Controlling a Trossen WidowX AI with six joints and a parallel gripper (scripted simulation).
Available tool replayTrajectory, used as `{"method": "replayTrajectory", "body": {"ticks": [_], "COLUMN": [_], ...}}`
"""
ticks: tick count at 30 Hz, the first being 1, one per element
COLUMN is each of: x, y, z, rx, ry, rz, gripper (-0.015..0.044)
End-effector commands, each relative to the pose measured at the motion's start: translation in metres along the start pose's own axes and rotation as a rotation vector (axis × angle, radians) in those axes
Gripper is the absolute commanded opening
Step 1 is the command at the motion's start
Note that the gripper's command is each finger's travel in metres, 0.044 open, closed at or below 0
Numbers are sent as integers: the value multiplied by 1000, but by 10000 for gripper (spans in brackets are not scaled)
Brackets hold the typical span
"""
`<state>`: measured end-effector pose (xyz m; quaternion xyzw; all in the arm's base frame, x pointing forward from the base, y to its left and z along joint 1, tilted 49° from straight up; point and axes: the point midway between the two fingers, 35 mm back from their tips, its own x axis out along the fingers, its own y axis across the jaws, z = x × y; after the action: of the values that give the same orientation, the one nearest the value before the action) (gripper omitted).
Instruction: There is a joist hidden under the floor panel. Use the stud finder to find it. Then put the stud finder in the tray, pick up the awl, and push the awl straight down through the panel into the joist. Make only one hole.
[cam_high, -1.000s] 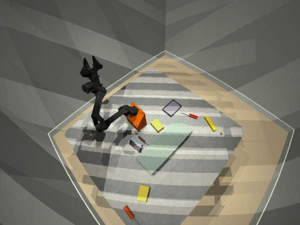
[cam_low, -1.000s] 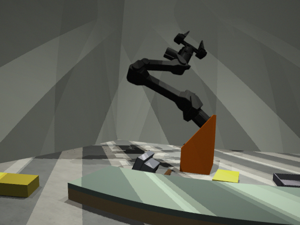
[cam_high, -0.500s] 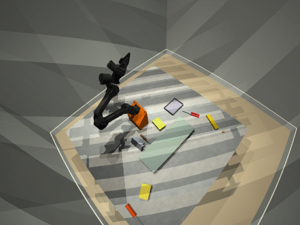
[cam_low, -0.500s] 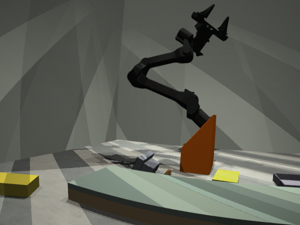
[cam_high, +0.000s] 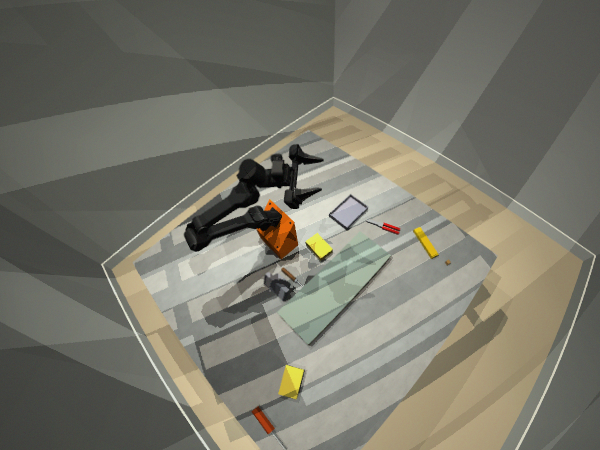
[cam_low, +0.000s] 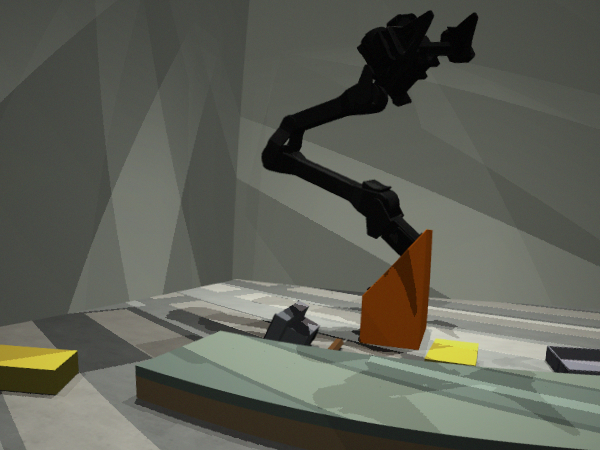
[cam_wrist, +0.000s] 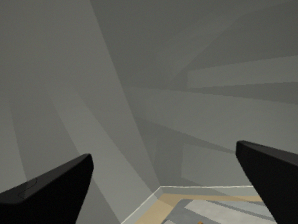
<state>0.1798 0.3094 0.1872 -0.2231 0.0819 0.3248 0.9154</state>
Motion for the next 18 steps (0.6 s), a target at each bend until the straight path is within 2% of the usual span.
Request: {"method": "replayTrajectory", "body": {"ticks": [1, 9, 18], "x": [18, 8, -67], "y": [-58, -160, -244], "z": [-47, -136, -233], "rx": [165, 479, 827], "ry": [165, 403, 578], "rz": [-195, -603, -1150], "gripper": [440, 440, 440]}}
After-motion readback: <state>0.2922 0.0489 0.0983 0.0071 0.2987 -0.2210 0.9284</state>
